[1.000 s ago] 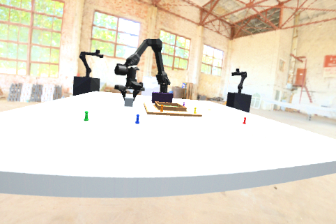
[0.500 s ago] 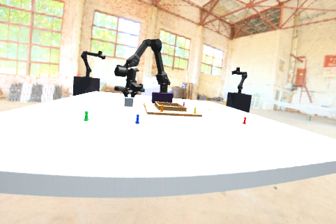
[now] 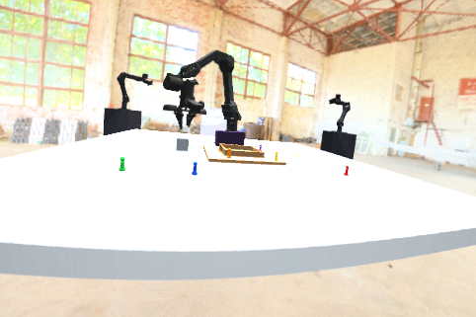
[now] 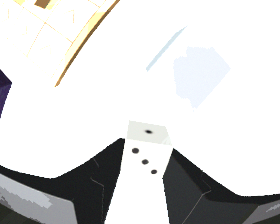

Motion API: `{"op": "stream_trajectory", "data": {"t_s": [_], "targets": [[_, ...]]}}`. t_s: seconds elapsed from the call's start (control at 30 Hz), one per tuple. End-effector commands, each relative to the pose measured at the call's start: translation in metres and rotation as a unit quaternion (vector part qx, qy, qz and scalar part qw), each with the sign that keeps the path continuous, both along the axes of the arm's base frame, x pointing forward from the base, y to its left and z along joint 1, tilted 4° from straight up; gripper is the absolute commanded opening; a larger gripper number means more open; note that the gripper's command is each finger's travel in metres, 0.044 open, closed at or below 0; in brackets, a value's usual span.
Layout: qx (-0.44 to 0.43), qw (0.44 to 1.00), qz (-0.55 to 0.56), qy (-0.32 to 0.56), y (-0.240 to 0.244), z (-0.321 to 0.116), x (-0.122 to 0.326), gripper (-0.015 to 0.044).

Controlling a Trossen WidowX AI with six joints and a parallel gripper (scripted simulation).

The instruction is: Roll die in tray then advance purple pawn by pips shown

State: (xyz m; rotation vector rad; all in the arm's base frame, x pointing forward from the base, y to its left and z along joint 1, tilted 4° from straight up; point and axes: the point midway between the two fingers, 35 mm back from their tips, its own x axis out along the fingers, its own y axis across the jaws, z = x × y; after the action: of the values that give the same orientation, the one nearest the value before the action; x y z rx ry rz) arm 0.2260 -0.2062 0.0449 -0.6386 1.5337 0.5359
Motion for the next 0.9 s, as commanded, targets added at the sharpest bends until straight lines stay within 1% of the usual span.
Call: {"op": "stream_trajectory", "data": {"t_s": [0.0, 0.07, 0.17, 0.27, 0.87], "targets": [[0.000, 1.000, -0.003, -0.003, 0.006, 0.029, 0.001, 0.0000], [0.000, 1.000, -0.003, -0.003, 0.010, 0.044, 0.000, 0.0000], [0.000, 1.000, -0.003, -0.003, 0.012, 0.050, -0.001, 0.0000], [0.001, 1.000, -0.009, -0.004, 0.018, 0.048, 0.004, 0.0000], [0.009, 0.995, -0.100, -0.013, 0.100, 0.027, 0.045, 0.0000]]}}
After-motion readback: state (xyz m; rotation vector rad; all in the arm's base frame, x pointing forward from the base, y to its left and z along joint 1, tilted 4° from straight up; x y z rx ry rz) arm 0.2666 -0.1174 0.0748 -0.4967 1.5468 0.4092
